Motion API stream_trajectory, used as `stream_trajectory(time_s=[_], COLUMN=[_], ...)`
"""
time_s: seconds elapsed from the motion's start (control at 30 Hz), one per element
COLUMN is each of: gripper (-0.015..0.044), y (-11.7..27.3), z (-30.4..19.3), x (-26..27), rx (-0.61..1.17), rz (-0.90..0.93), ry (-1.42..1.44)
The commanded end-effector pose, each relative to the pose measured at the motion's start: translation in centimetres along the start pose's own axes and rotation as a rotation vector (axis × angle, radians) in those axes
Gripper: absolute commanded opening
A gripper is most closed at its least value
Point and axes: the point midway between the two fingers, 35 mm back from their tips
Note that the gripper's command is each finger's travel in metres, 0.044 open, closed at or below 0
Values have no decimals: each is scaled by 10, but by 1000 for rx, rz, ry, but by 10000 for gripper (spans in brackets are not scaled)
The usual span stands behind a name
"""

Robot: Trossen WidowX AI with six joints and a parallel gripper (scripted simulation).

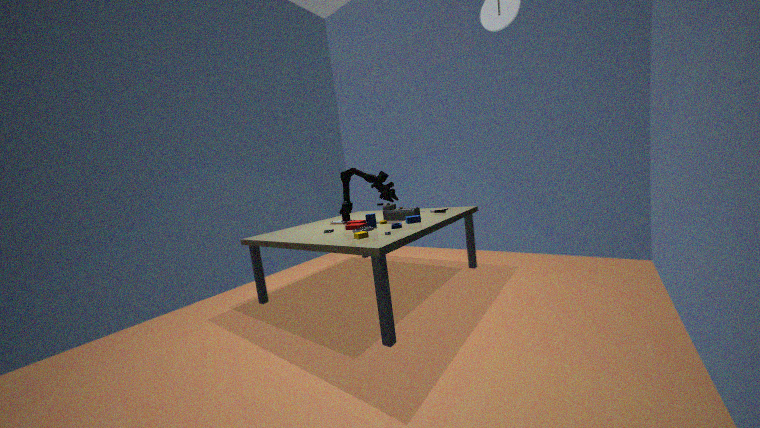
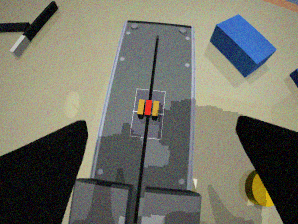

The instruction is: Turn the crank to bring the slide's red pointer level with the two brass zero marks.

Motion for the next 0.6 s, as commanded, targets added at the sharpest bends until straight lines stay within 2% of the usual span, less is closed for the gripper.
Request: stream_trajectory(time_s=[0.0,0.1,0.57], gripper=[440,440,72], y=[-1,-1,-1], z=[-1,-1,-1], x=[0,0,0], rx=[3,3,3], rz=[2,2,2], ry=[2,2,2])
Point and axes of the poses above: the point midway between the two fingers, 35 mm back from their tips, its own y axis back along the fingers, its own x axis across the jaws, z = x × y, and after that the axes turned 12 degrees about -y, right-handed
